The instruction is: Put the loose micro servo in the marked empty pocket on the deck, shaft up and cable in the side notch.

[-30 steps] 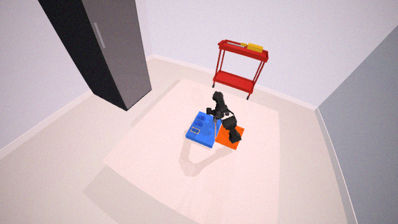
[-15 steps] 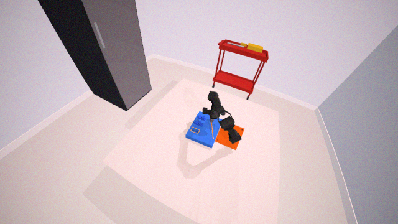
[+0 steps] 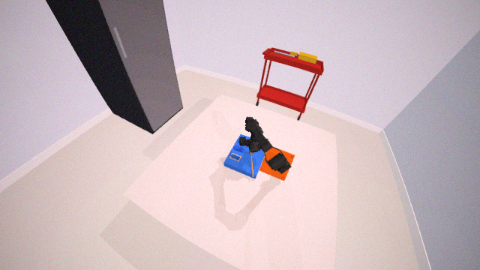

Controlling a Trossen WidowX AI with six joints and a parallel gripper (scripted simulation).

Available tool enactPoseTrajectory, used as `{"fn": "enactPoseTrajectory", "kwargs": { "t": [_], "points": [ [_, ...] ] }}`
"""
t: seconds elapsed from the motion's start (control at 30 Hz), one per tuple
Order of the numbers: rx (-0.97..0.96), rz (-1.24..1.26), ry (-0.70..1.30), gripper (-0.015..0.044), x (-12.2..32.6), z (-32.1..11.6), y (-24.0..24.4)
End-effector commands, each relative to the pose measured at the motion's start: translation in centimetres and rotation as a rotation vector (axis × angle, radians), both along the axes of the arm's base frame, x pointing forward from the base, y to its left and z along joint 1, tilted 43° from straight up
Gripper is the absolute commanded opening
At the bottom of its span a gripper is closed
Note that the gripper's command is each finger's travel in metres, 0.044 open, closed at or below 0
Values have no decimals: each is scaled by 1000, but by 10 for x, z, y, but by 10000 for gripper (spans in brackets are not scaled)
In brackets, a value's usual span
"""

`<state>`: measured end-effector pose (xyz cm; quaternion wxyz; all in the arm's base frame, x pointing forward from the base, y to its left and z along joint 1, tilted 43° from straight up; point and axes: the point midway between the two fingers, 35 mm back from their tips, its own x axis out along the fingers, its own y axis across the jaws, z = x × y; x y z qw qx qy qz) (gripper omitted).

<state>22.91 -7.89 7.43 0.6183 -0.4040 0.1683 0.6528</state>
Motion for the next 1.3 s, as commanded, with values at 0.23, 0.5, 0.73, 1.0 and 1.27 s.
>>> {"fn": "enactPoseTrajectory", "kwargs": {
  "t": [0.23,0.5,0.73,1.0,1.27],
  "points": [
    [2,-9,-3,0,3,40,41],
    [13,-95,76,0,3,41,42],
    [36,-271,237,0,3,41,42],
    [61,-473,422,0,3,41,42],
    [88,-675,606,0,3,41,42]
  ]
}}
